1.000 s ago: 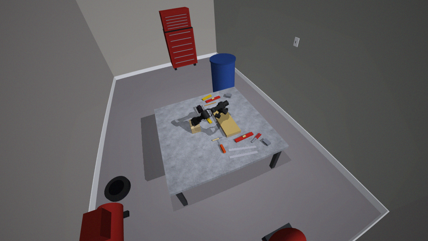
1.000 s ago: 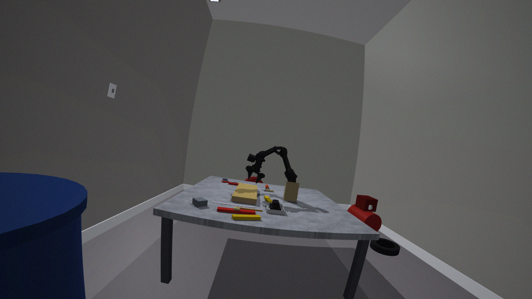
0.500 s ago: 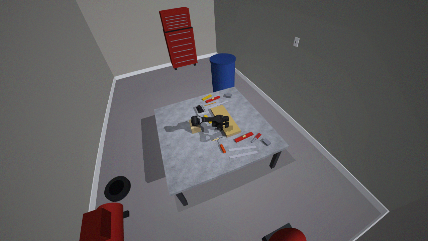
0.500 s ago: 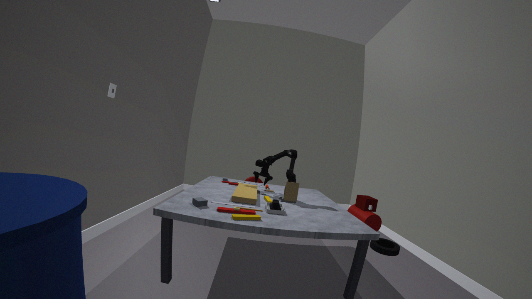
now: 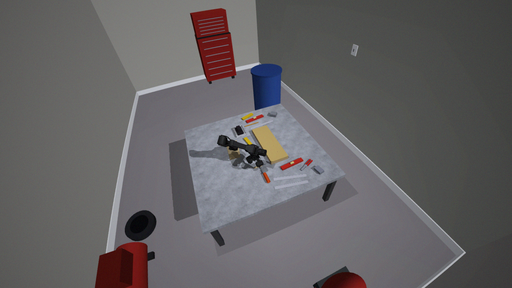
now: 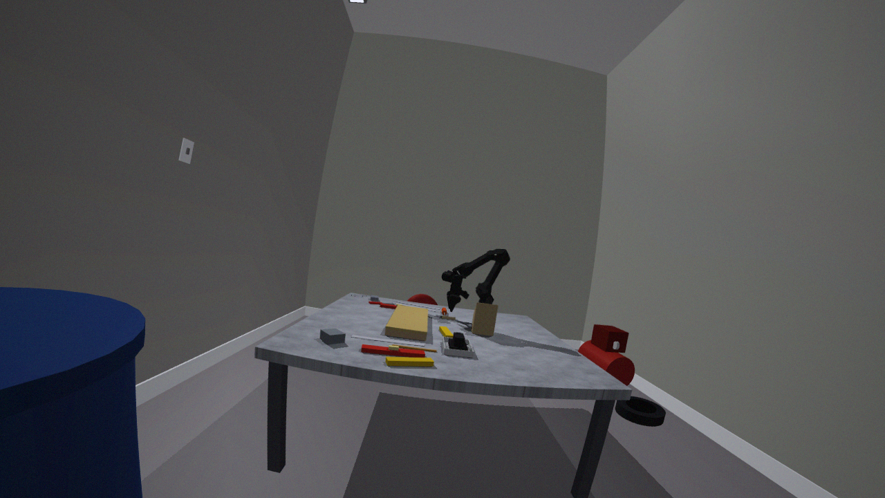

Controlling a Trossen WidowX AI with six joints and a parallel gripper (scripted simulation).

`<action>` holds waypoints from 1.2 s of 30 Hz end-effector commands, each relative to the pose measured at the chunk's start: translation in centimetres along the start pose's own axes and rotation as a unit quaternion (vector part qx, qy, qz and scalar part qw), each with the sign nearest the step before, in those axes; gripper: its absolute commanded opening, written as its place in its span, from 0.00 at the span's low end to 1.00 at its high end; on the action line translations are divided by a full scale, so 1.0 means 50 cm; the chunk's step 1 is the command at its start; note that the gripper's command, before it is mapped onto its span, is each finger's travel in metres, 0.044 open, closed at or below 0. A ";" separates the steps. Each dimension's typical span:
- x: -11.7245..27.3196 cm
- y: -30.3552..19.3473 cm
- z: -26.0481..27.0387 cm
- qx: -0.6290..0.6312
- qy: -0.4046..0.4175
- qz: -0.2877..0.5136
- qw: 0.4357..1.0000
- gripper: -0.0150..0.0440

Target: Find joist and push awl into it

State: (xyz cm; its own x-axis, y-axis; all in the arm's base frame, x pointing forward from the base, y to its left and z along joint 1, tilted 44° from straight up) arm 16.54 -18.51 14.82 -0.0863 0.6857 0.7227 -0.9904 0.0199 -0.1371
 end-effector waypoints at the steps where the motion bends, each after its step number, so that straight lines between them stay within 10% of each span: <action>1: -0.001 0.015 0.005 -0.029 0.008 -0.007 1.000 1.00; 36: -0.053 0.036 0.008 -0.029 0.008 -0.007 1.000 1.00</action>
State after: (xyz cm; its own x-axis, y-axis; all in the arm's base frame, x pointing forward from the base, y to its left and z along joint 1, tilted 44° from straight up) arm 14.99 -20.25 13.71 -0.0732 0.7036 0.7068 -0.9818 0.0739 -0.1752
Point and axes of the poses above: the point midway between the two fingers, 35 mm back from their tips, its own x axis back along the fingers, its own z axis across the jaws, y = z × x, the point moved 2 cm from there along x, back along the fingers, and after that the axes turned 11 degrees about -x, right-handed, at the moved point
